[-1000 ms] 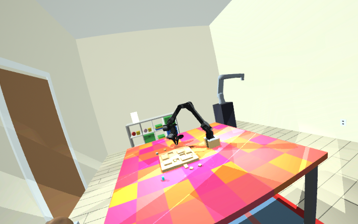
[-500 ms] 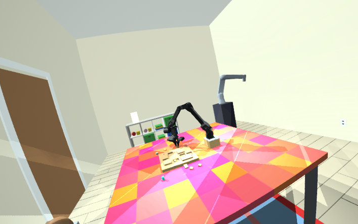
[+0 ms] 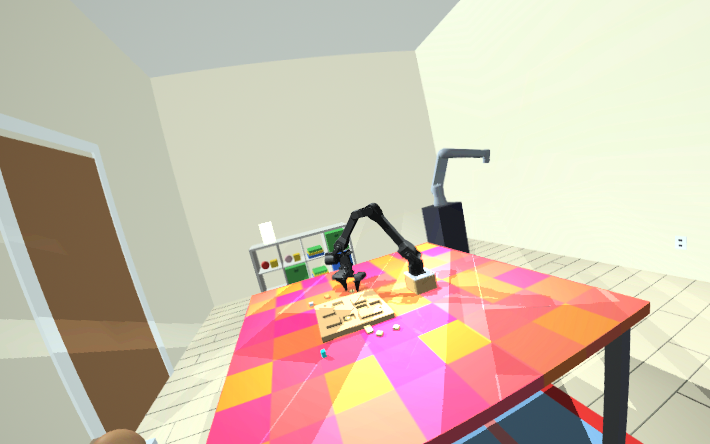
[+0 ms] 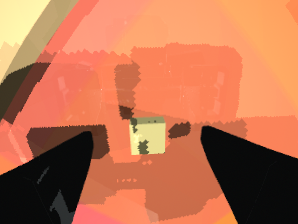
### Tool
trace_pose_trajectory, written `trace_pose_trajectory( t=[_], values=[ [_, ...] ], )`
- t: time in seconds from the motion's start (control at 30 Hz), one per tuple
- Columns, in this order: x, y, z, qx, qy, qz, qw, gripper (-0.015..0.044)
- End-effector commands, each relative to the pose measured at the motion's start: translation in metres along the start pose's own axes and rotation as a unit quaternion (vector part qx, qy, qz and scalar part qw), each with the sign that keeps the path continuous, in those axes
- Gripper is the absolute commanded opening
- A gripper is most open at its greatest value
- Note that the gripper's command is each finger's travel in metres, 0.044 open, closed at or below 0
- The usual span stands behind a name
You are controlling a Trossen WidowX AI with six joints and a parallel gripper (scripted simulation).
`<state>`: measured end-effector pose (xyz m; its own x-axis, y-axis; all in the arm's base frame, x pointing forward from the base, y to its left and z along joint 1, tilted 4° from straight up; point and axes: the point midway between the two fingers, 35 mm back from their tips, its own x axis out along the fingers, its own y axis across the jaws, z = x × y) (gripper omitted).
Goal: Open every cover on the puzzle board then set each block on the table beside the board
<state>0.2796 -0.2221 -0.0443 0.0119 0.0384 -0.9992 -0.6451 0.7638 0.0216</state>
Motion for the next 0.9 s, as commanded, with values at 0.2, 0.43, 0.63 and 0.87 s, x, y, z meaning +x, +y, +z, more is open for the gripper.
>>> trace_pose_trajectory(
  t=[0.2,0.43,0.63,0.87],
  values=[
    [-0.017,-0.002,0.0,0.0,0.0,-0.001,1.0,0.044],
    [-0.04,-0.002,0.0,0.001,0.001,-0.001,1.0,0.044],
    [-0.059,-0.002,0.0,0.001,0.002,-0.001,1.0,0.044],
    [-0.077,0.0,0.0,0.002,0.002,-0.001,1.0,0.044]
  ],
)
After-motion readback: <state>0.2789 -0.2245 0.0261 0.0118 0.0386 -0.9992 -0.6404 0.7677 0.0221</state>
